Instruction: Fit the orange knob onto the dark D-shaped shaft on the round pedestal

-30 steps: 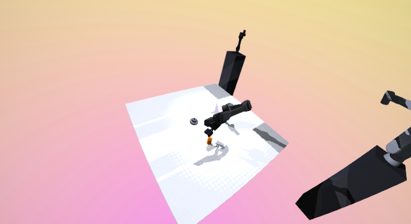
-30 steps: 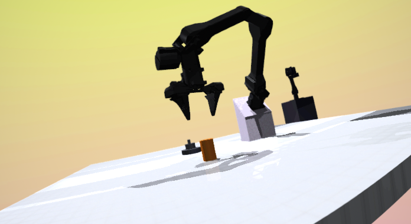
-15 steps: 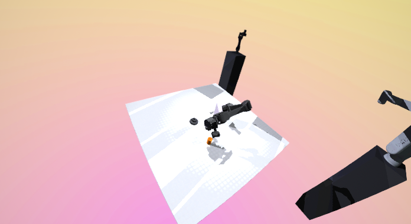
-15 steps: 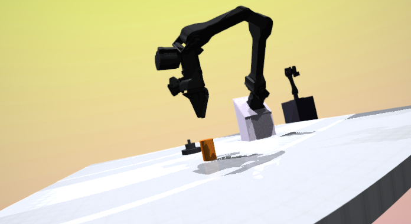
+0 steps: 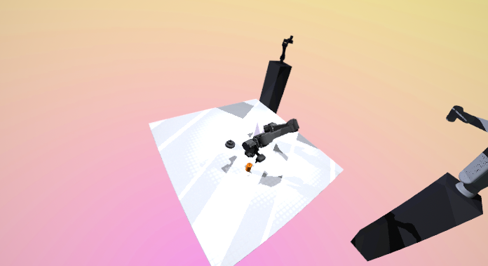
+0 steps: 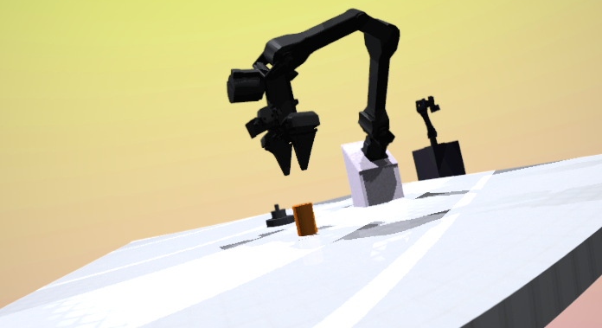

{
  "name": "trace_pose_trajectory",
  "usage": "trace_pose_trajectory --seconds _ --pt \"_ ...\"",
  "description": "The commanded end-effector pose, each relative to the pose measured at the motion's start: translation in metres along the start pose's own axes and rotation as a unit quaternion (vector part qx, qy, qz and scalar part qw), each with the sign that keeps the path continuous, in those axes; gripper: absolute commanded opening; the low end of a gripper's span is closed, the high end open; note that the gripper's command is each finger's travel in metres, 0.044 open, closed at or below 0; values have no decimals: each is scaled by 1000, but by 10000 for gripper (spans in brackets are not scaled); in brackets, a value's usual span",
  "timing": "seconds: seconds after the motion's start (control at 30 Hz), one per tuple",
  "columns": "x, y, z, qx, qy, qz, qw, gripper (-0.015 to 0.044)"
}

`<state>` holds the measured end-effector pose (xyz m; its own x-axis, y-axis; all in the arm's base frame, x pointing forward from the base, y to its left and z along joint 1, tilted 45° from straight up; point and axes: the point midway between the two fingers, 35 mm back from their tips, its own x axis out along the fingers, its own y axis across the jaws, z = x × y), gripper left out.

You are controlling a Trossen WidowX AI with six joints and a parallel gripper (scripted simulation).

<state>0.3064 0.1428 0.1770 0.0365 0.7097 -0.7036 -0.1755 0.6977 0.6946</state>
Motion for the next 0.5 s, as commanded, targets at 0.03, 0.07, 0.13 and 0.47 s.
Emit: trace_pose_trajectory --seconds 0.03,0.07,0.13,0.47 --pt "23 1 0 -10 0 3 1000 440" --pt "31 1 0 -10 -1 3 1000 440" --pt "34 1 0 -10 -1 3 1000 440" --pt "49 1 0 -10 -1 4 1000 440"
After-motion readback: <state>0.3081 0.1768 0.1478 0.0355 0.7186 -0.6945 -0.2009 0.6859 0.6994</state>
